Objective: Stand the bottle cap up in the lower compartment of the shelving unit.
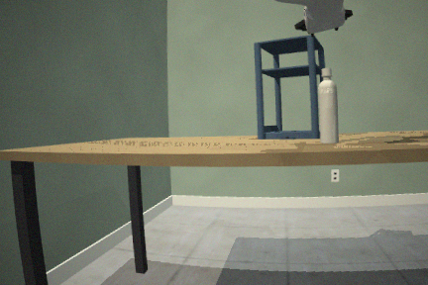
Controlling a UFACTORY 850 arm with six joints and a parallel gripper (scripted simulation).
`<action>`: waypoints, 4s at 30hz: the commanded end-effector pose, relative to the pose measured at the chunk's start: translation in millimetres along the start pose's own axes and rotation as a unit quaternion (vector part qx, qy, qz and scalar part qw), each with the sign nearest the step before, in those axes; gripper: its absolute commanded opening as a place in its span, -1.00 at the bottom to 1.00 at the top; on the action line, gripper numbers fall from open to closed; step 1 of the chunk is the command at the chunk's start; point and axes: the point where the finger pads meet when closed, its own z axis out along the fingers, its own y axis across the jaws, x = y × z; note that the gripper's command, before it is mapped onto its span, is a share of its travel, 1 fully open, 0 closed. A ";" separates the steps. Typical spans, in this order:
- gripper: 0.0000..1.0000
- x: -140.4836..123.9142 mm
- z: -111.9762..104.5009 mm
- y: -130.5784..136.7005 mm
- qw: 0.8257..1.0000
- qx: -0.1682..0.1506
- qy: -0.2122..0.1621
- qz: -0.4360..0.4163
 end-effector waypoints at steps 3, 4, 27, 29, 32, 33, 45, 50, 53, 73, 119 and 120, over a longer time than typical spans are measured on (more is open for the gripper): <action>0.45 0.0 -0.3 -0.5 0.999 -0.031 0.000 0.032; 0.45 0.0 -0.3 -0.5 0.999 -0.031 0.000 0.032; 0.45 -0.9 -0.2 -0.8 0.993 -0.085 0.000 0.085; 0.45 -0.9 -0.2 -0.8 0.993 -0.086 0.000 0.087; 0.45 -1.0 -0.3 -0.8 0.992 -0.088 0.000 0.088; 0.45 -1.0 -0.3 -0.8 0.992 -0.088 0.000 0.089; 0.45 -1.0 -0.3 -0.8 0.992 -0.089 0.000 0.089; 0.45 -1.3 -0.3 -0.9 0.992 -0.089 0.000 0.090; 0.45 -2.0 -0.3 -1.0 0.992 -0.089 0.000 0.090; 0.45 -14.0 -0.1 -3.2 0.992 -0.089 -0.001 0.091; 0.45 -117.0 1.4 -22.2 0.992 -0.089 -0.001 0.091; 0.45 -120.1 1.5 -22.7 0.992 -0.089 -0.001 0.091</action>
